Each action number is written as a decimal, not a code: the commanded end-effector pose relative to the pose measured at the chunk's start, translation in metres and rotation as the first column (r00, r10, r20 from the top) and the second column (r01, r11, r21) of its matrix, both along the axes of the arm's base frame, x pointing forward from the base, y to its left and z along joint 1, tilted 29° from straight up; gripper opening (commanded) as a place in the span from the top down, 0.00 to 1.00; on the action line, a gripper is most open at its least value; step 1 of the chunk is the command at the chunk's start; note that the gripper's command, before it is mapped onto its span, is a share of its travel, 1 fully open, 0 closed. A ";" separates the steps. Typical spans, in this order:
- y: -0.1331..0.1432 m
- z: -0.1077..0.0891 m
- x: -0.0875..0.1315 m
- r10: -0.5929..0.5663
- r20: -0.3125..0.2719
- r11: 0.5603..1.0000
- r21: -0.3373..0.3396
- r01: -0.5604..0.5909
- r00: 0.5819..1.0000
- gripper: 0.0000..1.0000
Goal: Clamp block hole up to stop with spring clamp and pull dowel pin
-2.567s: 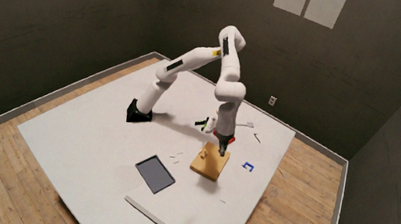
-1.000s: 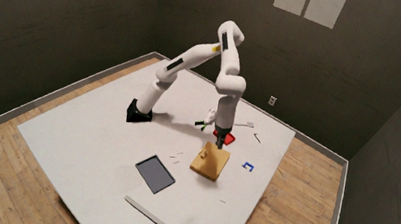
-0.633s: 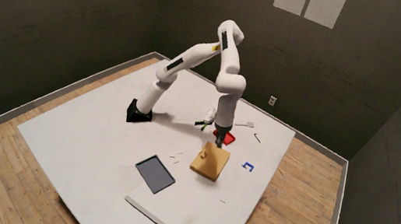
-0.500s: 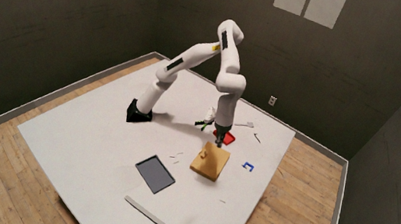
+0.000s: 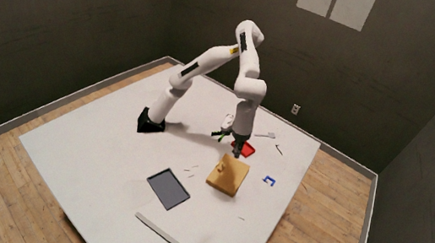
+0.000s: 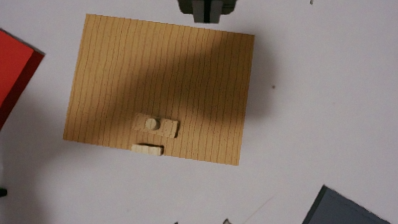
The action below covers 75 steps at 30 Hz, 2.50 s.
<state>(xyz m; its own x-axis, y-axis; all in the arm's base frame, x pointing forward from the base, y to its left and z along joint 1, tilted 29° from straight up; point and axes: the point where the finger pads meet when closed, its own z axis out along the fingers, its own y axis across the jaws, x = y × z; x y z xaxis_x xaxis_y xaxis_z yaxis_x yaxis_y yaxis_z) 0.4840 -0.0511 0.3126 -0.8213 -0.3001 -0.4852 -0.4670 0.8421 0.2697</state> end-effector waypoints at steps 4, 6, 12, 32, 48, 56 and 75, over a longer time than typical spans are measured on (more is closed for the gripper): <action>0.001 0.001 -0.007 -0.008 -0.012 1.000 0.002 0.008 1.000 0.90; 0.001 0.002 -0.006 -0.008 -0.009 1.000 0.000 0.008 1.000 0.90; 0.002 0.002 -0.009 -0.012 -0.016 1.000 0.000 0.012 1.000 0.90; 0.005 0.003 -0.022 -0.026 -0.040 1.000 0.000 0.026 0.999 0.90; 0.006 0.003 -0.029 -0.036 -0.054 0.999 -0.002 0.036 0.998 0.90; 0.006 0.005 -0.031 -0.039 -0.056 0.999 -0.004 0.039 0.998 0.90; 0.009 0.004 -0.041 -0.050 -0.076 0.999 -0.004 0.050 0.996 0.90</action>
<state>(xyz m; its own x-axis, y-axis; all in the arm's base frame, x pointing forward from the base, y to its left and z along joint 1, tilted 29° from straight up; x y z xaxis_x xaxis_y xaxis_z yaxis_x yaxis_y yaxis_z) 0.4472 -0.0421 0.3169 -0.8654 -0.2651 -0.4252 -0.4107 0.8614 0.2989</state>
